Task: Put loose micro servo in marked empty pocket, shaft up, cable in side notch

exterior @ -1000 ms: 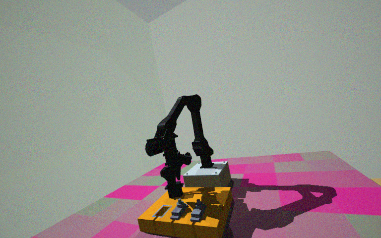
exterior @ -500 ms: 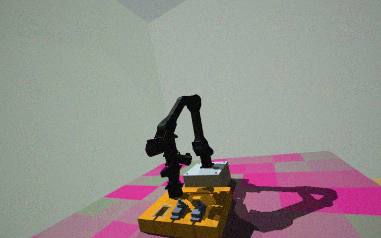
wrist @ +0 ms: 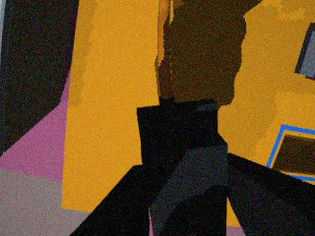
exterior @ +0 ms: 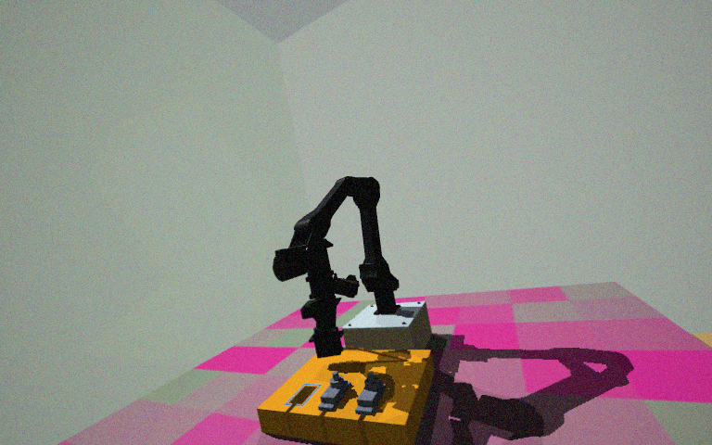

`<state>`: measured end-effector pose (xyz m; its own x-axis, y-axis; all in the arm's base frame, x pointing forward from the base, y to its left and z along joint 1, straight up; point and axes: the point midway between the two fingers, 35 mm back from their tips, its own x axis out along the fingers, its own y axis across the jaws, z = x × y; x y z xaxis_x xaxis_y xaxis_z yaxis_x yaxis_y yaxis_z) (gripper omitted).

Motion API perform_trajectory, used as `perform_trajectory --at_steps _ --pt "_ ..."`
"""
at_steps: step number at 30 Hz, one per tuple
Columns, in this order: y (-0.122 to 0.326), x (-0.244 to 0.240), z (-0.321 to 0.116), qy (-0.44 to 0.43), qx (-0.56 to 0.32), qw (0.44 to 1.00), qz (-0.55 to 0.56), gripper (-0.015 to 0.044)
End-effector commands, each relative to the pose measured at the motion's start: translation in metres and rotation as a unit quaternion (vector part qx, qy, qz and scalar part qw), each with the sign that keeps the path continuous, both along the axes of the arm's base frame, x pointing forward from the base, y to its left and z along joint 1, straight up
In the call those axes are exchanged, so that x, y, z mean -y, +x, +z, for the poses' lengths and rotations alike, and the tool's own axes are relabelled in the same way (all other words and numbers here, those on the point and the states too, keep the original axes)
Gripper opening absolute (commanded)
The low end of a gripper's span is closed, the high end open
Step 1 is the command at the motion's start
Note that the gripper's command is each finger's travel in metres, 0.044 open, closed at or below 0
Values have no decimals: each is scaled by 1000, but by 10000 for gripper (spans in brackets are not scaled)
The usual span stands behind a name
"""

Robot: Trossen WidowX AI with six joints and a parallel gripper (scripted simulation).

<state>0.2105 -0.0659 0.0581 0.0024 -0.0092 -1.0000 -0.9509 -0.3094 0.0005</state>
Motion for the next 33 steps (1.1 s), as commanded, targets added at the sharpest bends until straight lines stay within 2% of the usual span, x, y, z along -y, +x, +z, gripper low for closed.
perform_trajectory --at_steps 1,8,16,25,33 --pt "-1 -1 5 0 5 1000 3 0" --pt "1 0 5 0 5 1000 3 0" --pt "27 8 6 0 6 1000 3 0" --pt "28 14 6 0 6 1000 0 0" --pt "28 14 6 1 7 994 -107 0"
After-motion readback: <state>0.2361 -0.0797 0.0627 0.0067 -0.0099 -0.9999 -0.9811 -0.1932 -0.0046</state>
